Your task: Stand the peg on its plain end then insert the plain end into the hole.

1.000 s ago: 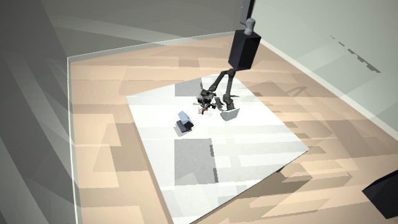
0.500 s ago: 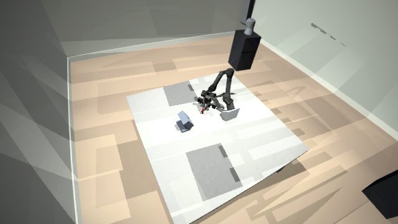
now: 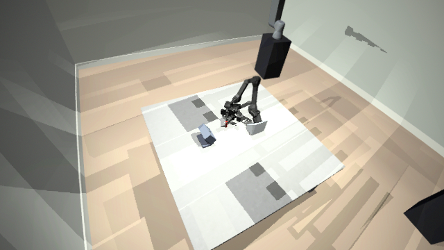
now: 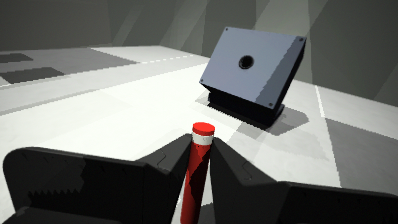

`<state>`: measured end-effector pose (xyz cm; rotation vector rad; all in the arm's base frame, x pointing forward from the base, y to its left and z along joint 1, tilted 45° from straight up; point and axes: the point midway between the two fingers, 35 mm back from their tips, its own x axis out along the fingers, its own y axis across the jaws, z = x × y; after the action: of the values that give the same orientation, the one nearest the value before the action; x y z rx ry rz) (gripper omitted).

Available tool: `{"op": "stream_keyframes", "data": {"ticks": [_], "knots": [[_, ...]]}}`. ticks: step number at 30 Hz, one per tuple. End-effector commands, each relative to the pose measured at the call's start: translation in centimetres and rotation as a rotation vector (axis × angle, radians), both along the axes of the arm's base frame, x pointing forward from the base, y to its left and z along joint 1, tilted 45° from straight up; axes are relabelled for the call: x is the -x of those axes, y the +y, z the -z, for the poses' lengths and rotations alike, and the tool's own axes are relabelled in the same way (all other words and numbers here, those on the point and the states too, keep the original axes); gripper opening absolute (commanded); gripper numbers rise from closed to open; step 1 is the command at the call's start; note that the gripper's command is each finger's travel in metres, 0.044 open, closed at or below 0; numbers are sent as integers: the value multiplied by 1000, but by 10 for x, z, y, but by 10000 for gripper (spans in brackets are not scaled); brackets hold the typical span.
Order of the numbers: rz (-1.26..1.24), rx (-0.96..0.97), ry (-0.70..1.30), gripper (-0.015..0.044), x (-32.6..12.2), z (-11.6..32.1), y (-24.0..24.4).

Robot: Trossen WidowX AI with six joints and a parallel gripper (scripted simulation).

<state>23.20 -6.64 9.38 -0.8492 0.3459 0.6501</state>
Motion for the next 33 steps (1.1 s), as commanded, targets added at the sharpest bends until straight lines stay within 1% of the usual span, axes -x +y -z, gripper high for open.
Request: {"op": "stream_keyframes", "data": {"ticks": [1, 33], "knots": [[0, 2, 0, 51, 0, 1, -1], [-25, -21, -24, 51, 6, 2, -4]]}}
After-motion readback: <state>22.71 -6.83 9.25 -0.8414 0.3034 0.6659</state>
